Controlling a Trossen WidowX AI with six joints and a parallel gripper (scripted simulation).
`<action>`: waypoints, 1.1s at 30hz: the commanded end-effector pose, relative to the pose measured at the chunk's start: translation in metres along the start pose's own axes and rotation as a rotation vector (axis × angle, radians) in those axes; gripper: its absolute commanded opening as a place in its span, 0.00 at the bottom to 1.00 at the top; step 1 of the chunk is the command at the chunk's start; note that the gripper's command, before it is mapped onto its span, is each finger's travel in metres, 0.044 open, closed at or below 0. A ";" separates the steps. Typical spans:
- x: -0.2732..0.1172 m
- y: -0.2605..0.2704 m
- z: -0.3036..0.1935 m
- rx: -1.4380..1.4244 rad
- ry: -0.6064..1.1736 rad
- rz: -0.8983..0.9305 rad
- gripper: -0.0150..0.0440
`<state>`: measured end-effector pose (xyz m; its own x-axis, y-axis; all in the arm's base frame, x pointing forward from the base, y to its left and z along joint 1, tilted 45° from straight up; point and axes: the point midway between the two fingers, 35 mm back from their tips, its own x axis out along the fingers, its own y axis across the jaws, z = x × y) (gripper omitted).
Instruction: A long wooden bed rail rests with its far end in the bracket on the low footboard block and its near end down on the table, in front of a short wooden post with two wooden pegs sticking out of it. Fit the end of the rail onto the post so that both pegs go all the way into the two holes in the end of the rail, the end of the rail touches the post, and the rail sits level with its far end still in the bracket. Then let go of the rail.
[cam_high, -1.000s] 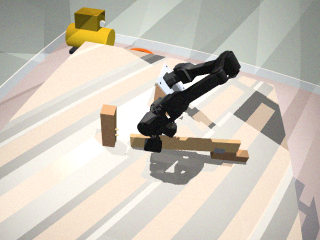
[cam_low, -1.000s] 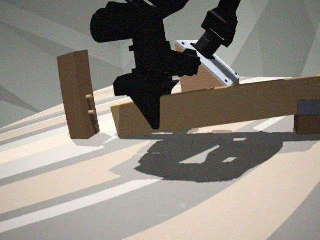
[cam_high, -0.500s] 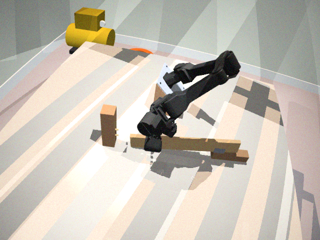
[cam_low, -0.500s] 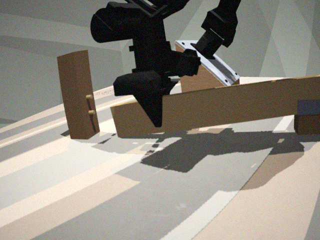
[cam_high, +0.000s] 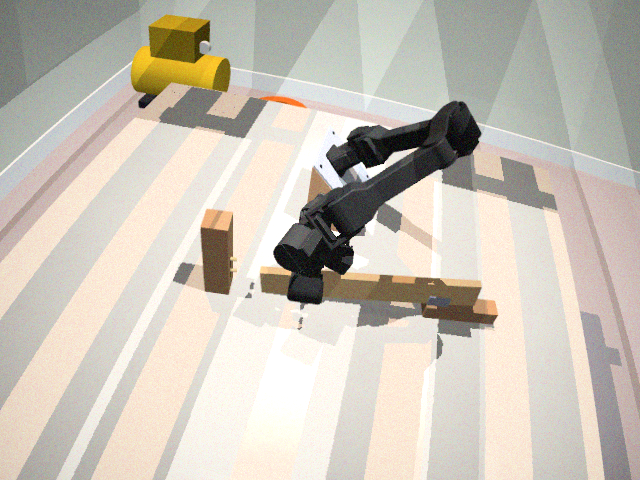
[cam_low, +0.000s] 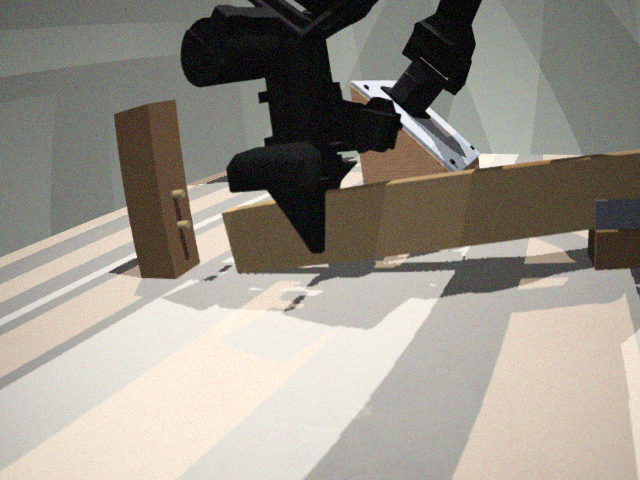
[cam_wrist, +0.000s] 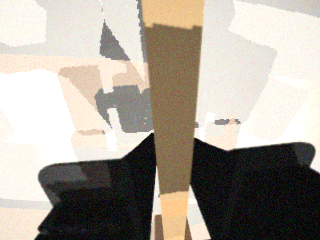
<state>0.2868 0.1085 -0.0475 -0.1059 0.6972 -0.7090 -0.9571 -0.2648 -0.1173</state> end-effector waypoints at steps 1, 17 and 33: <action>-0.004 -0.002 0.000 -0.005 -0.002 -0.006 0.25; -0.012 -0.005 0.000 -0.005 -0.001 -0.006 0.25; -0.020 -0.006 0.000 -0.005 -0.001 -0.006 0.25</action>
<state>0.2900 0.0987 -0.0367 -0.1127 0.6950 -0.7101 -0.9558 -0.2711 -0.1137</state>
